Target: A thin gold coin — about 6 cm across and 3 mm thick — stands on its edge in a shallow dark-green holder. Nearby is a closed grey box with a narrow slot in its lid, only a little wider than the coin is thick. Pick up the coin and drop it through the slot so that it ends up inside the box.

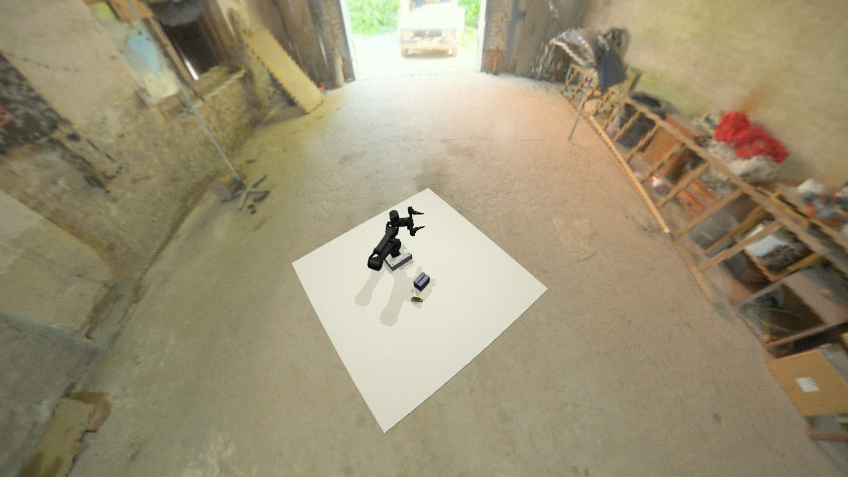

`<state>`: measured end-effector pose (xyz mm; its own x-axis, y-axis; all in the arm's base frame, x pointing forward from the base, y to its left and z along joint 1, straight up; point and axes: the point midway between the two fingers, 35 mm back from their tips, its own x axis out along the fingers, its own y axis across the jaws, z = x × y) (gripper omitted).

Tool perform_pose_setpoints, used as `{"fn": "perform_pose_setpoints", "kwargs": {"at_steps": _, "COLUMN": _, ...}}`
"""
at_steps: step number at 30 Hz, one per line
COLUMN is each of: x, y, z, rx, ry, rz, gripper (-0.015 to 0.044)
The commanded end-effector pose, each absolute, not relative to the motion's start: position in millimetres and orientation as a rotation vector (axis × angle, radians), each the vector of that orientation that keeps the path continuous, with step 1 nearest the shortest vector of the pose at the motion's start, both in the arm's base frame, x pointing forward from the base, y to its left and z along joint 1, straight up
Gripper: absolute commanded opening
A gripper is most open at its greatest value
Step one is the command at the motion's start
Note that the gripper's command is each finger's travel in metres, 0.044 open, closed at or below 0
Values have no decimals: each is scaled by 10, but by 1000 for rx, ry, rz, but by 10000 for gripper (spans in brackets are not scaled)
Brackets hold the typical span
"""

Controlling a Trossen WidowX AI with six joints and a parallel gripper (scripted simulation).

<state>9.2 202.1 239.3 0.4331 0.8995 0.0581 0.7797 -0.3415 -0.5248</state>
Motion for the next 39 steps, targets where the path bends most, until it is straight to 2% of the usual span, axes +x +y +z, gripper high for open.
{"fn": "perform_pose_setpoints", "kwargs": {"at_steps": 1, "x": 95, "y": 2025, "z": 2395, "rx": -2211, "ry": -1412, "rz": 332, "gripper": 374}}
{"fn": "perform_pose_setpoints", "kwargs": {"at_steps": 9, "x": 396, "y": 2275, "z": 2496, "rx": -2313, "ry": -1224, "rz": 402, "gripper": 164}}
{"fn": "perform_pose_setpoints", "kwargs": {"at_steps": 17, "x": 1043, "y": 2504, "z": 2459, "rx": -2391, "ry": -839, "rz": 602, "gripper": 161}}
{"fn": "perform_pose_setpoints", "kwargs": {"at_steps": 25, "x": 1900, "y": 2451, "z": 2255, "rx": -2326, "ry": -309, "rz": 819, "gripper": 161}}
{"fn": "perform_pose_setpoints", "kwargs": {"at_steps": 32, "x": 2671, "y": 2064, "z": 1974, "rx": -2102, "ry": 219, "rz": 940, "gripper": 161}}
{"fn": "perform_pose_setpoints", "kwargs": {"at_steps": 39, "x": 3290, "y": 1371, "z": 1638, "rx": -1724, "ry": 724, "rz": 952, "gripper": 161}}
